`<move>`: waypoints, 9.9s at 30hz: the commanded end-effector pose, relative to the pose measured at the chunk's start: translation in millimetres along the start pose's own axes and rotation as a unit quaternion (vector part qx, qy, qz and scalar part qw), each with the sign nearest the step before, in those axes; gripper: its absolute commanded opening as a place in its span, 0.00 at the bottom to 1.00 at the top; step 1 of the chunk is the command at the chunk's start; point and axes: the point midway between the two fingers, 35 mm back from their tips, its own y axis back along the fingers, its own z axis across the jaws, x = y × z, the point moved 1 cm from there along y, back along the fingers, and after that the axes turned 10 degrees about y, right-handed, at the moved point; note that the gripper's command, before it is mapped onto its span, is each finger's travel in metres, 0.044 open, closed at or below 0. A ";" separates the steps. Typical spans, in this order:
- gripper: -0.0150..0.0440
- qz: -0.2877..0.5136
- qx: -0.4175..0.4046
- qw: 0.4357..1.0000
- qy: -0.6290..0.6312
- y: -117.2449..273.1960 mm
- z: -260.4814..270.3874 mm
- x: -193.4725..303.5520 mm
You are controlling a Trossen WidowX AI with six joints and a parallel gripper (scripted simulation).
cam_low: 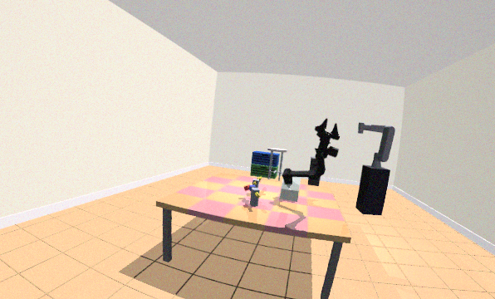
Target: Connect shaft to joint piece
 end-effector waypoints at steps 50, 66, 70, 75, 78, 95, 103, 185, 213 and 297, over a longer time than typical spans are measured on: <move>1.00 0.083 0.397 0.756 0.514 48.4 -316.9 -177.9; 1.00 0.171 0.530 0.574 0.601 110.3 -389.0 -256.1; 1.00 0.174 0.567 0.558 0.580 133.7 -406.3 -274.1; 1.00 0.197 0.601 0.507 0.585 156.4 -420.0 -295.4; 1.00 0.218 0.621 0.465 0.592 170.9 -427.0 -310.2; 1.00 0.348 0.709 0.233 0.568 257.6 -444.4 -386.1; 1.00 0.407 0.740 0.129 0.520 300.8 -440.7 -420.3; 1.00 0.486 0.868 -0.090 -0.055 600.0 -302.7 -520.7; 1.00 0.484 0.868 -0.090 -0.056 593.0 -250.8 -475.2; 0.56 0.484 0.868 -0.090 -0.057 618.3 -245.1 -474.5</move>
